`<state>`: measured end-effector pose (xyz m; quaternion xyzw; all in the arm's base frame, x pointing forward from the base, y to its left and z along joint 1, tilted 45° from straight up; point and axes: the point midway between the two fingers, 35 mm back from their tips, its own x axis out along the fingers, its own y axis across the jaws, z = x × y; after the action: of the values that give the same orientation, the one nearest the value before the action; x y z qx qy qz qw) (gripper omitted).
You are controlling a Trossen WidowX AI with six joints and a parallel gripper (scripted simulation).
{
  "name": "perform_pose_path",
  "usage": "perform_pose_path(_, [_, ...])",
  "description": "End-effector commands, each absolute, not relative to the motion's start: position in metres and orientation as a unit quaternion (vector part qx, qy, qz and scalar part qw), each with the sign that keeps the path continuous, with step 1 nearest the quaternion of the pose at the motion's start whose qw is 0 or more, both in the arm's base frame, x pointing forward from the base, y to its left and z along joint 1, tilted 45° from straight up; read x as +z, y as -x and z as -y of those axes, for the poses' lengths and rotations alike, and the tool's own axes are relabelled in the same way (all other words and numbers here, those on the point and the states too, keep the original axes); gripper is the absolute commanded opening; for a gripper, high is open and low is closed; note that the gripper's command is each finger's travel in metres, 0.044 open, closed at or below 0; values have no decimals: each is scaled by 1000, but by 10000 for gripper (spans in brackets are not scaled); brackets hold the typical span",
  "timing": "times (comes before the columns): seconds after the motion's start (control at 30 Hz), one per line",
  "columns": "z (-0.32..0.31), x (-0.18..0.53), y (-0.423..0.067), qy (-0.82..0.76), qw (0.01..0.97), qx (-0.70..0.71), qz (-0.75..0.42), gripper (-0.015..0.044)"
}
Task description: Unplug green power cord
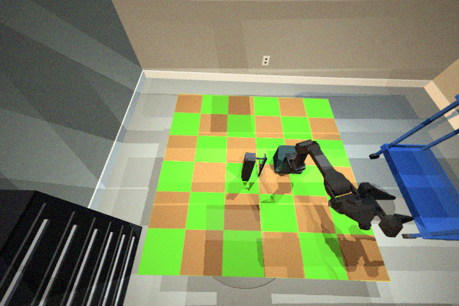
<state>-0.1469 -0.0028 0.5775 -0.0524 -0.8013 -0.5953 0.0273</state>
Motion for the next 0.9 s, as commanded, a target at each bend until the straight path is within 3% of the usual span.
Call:
perform_pose_path(0.0, [2, 577, 147, 53, 27, -595, 801, 374])
perform_pose_path(0.27, [-51, 573, 148, 118, -29, -606, 786, 164])
perform_pose_path(0.63, [-145, 556, 121, 227, -144, -612, 744, 160])
perform_pose_path(0.87, [-214, 535, 72, 302, -248, -600, 698, 160])
